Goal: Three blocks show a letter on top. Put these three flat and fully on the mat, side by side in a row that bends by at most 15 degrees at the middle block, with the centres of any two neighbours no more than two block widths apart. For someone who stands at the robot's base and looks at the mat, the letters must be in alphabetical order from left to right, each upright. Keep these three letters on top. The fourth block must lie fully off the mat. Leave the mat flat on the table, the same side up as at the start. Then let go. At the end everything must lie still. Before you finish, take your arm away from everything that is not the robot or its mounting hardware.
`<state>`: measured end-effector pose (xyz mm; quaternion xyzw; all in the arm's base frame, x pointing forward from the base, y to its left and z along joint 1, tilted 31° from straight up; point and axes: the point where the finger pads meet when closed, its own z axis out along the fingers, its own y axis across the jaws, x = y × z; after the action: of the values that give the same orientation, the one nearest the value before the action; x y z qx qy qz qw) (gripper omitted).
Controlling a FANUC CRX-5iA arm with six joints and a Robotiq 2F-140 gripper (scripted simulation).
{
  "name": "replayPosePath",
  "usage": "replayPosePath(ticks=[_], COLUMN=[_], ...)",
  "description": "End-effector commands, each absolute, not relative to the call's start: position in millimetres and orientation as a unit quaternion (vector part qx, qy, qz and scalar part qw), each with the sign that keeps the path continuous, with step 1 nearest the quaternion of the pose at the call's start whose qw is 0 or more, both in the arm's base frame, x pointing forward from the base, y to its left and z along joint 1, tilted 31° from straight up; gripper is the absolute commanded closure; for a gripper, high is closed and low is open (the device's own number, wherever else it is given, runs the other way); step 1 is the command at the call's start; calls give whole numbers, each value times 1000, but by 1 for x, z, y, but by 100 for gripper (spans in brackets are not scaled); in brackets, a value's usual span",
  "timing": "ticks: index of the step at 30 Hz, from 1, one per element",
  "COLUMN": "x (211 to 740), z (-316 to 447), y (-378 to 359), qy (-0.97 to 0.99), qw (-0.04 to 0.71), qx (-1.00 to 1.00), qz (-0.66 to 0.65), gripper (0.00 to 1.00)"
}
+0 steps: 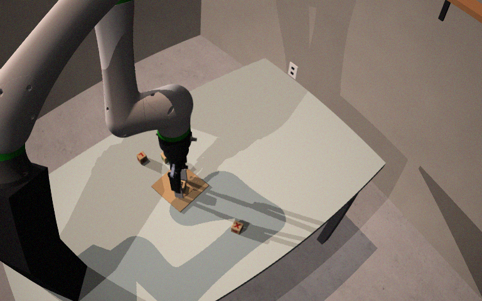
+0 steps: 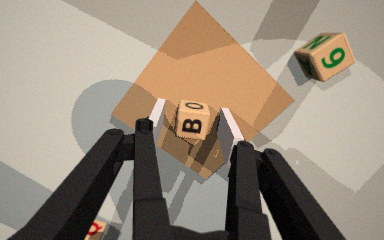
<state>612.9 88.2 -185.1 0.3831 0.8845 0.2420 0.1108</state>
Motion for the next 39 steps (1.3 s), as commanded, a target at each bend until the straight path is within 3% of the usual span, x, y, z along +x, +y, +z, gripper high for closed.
replayPosePath(ticks=[1,16,17,39], x=[613,613,613,613], z=[-185,-185,-185,-185], y=[88,88,88,88], qy=[885,885,885,885], qw=[111,111,111,111], qx=[383,383,383,383], qz=[242,242,242,242], gripper=[72,72,84,84])
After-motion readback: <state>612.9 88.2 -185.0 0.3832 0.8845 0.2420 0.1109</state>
